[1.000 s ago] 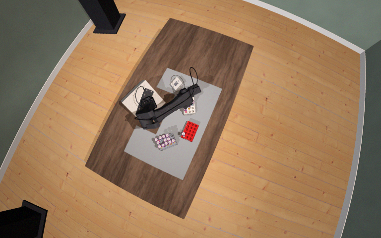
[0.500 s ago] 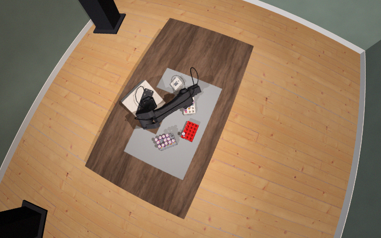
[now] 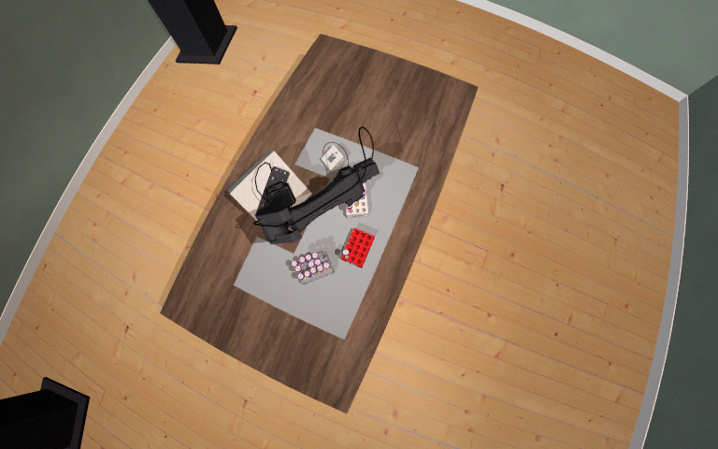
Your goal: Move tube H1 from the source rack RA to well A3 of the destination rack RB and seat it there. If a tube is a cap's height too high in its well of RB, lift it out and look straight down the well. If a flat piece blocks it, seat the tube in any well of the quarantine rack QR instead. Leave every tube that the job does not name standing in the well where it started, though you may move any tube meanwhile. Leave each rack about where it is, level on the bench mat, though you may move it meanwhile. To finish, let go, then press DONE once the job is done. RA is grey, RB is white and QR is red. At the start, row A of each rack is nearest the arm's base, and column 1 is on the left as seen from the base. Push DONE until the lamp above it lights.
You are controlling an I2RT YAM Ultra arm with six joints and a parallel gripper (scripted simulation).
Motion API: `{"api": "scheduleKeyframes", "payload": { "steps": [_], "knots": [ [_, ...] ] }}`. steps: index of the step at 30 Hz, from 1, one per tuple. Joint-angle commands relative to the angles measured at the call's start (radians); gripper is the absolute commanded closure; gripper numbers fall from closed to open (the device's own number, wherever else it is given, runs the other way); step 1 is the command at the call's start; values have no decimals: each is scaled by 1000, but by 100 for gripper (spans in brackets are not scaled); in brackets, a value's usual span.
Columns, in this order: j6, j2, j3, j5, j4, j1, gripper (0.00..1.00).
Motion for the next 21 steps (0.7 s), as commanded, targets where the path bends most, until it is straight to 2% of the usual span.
{"api": "scheduleKeyframes", "payload": {
  "steps": [1,9,10,21],
  "knots": [
    [11,-26,33,5,1,18,100],
    [11,-26,33,5,1,18,100],
    [30,21,33,12,-2,35,100],
    [208,153,53,31,17,182,100]
  ]
}}
